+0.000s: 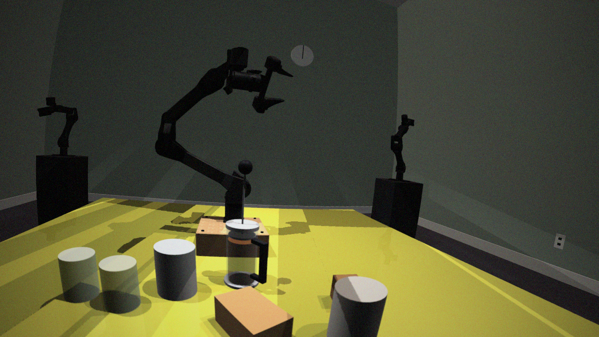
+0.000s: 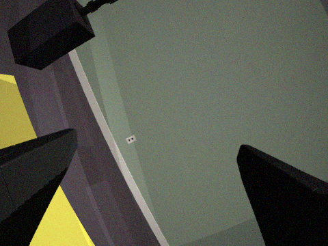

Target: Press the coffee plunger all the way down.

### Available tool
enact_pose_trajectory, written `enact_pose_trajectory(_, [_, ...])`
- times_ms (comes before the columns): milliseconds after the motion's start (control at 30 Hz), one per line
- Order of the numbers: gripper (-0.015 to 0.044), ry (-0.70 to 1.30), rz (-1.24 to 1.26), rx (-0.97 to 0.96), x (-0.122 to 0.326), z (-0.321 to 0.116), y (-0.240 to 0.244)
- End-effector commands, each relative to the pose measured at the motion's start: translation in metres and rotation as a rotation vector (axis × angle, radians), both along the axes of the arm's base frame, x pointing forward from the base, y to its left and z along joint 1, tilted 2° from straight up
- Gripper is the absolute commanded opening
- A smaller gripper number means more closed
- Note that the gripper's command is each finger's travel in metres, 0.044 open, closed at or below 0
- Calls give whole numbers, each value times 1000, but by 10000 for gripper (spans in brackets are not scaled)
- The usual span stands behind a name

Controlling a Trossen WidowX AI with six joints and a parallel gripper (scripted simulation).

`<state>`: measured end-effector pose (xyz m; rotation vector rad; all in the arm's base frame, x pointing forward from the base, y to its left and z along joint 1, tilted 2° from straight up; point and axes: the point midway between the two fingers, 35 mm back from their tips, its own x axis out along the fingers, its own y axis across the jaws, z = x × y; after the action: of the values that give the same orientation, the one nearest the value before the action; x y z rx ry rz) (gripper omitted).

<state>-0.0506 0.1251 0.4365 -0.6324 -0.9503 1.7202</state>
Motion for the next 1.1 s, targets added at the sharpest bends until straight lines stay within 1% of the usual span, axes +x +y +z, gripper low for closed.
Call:
enact_pose_trajectory(0, [440, 89, -228, -104, 35, -19, 31])
enact_pose_trajectory(133, [440, 185, -482, -169, 82, -36, 51])
enact_pose_trajectory(267, [440, 359, -727, -218, 127, -55, 50])
enact_pose_trajectory(433, [440, 607, -1055, -225, 184, -82, 28])
enact_pose_trajectory(600, [440, 865, -1380, -163, 232, -109, -12])
enact_pose_trajectory(767, [440, 1097, -1664, -43, 262, -134, -62])
enact_pose_trajectory(900, [440, 1271, -1871, 91, 274, -153, -105])
enact_pose_trajectory(1067, [440, 1300, -1904, 117, 275, -164, -112])
